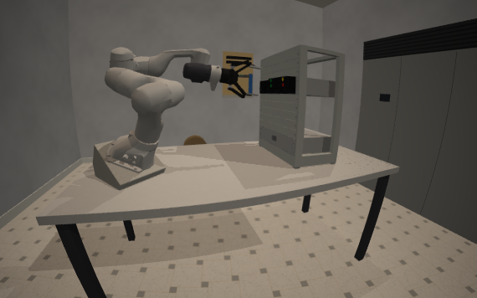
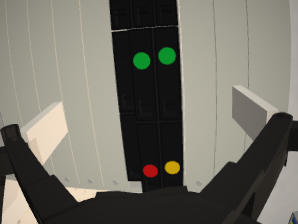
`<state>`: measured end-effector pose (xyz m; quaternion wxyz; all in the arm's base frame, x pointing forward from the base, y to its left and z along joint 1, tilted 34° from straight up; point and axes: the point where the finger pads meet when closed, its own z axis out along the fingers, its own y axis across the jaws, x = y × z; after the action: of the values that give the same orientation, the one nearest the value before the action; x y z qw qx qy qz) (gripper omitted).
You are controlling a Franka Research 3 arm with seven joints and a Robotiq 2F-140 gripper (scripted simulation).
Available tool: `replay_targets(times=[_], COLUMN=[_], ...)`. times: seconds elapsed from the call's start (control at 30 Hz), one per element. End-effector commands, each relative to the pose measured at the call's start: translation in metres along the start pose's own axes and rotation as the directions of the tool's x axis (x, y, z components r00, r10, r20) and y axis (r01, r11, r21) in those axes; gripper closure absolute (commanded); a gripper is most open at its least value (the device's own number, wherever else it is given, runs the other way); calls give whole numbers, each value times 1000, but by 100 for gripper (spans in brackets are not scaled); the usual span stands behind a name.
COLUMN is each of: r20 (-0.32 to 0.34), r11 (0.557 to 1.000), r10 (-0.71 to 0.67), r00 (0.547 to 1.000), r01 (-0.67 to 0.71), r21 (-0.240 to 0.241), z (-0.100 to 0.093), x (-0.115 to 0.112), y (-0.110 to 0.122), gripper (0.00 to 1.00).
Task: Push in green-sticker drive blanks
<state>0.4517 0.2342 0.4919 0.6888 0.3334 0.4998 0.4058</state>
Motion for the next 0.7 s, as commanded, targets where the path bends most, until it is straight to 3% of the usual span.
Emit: replay_targets(times=[0.0,0.23,0.67], r20=[8,8,8], r11=[992,992,992], r10=[25,25,25], r00=[1000,1000,1000], r01=[-24,-24,-24], r21=[-125,-125,-125], z=[18,36,38], x=[12,24,25], y=[4,8,8], gripper=[0,0,0])
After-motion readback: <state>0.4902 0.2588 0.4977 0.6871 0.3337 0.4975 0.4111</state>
